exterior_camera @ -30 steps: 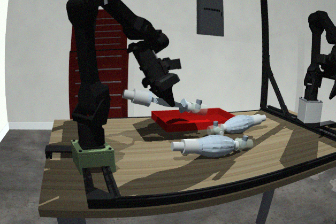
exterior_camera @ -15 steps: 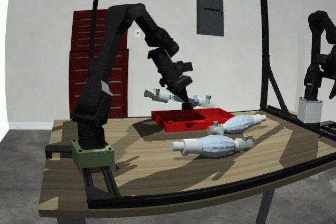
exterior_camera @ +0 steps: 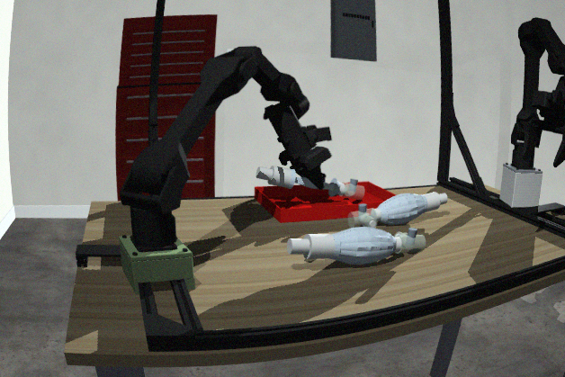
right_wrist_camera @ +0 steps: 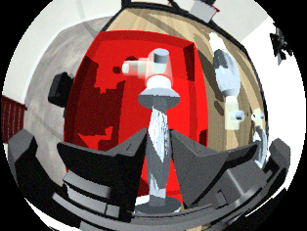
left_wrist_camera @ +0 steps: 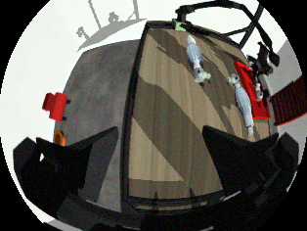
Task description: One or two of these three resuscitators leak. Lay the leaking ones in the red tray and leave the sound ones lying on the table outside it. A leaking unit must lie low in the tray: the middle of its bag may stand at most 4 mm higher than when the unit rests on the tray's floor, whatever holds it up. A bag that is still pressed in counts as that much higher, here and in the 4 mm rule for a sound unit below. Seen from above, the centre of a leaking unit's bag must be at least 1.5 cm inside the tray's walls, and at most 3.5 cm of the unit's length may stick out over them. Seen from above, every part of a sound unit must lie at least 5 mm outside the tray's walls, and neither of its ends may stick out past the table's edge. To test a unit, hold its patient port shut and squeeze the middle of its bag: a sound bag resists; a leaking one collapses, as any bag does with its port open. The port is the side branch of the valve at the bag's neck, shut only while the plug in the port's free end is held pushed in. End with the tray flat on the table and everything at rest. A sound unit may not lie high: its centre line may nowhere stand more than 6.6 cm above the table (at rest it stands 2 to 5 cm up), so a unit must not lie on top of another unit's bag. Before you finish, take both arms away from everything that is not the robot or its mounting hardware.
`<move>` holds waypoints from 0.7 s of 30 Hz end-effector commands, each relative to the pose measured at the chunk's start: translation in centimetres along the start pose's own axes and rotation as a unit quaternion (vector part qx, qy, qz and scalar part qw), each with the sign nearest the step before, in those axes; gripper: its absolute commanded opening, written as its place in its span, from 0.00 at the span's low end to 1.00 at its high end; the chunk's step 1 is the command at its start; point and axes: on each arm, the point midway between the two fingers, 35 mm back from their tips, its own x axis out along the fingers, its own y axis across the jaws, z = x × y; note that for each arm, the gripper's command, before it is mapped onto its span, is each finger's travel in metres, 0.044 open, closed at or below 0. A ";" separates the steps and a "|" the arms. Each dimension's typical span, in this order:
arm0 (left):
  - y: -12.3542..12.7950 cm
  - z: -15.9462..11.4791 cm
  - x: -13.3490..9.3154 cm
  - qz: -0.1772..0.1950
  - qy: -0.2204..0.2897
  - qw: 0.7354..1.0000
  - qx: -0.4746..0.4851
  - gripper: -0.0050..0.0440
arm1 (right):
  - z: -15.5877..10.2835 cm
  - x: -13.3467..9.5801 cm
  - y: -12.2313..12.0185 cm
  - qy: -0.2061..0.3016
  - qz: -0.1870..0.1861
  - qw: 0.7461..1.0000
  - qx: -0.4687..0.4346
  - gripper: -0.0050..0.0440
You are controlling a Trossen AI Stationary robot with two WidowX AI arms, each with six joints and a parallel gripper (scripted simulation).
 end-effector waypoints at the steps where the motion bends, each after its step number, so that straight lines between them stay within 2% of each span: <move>1: 0.0 0.0 0.0 0.000 0.000 1.000 0.000 1.00 | 5.7 -3.0 3.9 -0.053 0.044 0.997 0.035 0.10; 8: 0.0 -0.1 0.0 -0.001 0.001 1.000 0.000 1.00 | 8.2 -4.6 5.6 -0.053 0.044 0.997 0.035 0.10; 21: 0.0 -0.1 0.0 -0.001 0.001 1.000 0.000 1.00 | 8.3 -4.6 5.7 -0.053 0.044 0.997 0.035 0.10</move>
